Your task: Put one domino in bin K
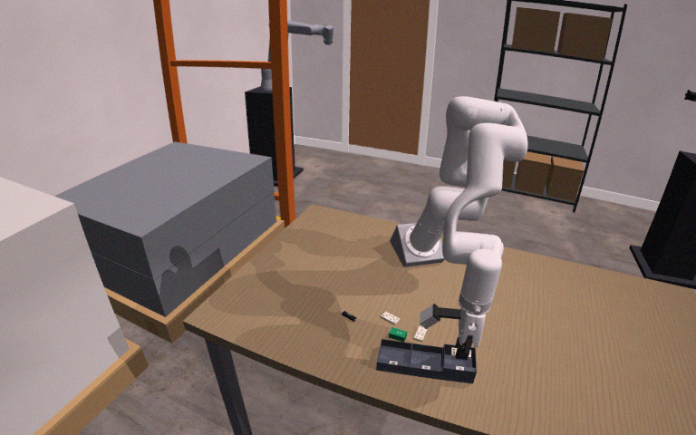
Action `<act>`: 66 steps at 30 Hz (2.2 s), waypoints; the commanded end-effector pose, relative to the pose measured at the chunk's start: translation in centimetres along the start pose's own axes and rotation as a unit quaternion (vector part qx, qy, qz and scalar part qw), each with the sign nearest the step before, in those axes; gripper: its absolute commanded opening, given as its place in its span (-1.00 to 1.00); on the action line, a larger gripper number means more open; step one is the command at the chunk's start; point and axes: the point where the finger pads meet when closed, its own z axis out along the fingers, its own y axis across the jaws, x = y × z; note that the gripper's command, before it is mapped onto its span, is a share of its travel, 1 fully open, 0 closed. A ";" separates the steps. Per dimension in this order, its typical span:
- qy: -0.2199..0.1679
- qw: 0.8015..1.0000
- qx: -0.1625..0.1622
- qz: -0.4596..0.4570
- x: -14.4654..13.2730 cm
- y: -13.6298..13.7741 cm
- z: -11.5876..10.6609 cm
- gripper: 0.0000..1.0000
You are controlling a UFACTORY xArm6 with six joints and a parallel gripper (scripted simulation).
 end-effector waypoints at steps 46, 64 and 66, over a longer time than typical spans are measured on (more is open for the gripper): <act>-0.001 1.000 0.002 0.000 0.1 -0.1 3.6 -0.37; -0.001 1.000 0.002 0.000 0.1 -0.1 2.0 -0.37; -0.001 1.000 0.002 0.000 0.1 -0.1 1.7 -0.37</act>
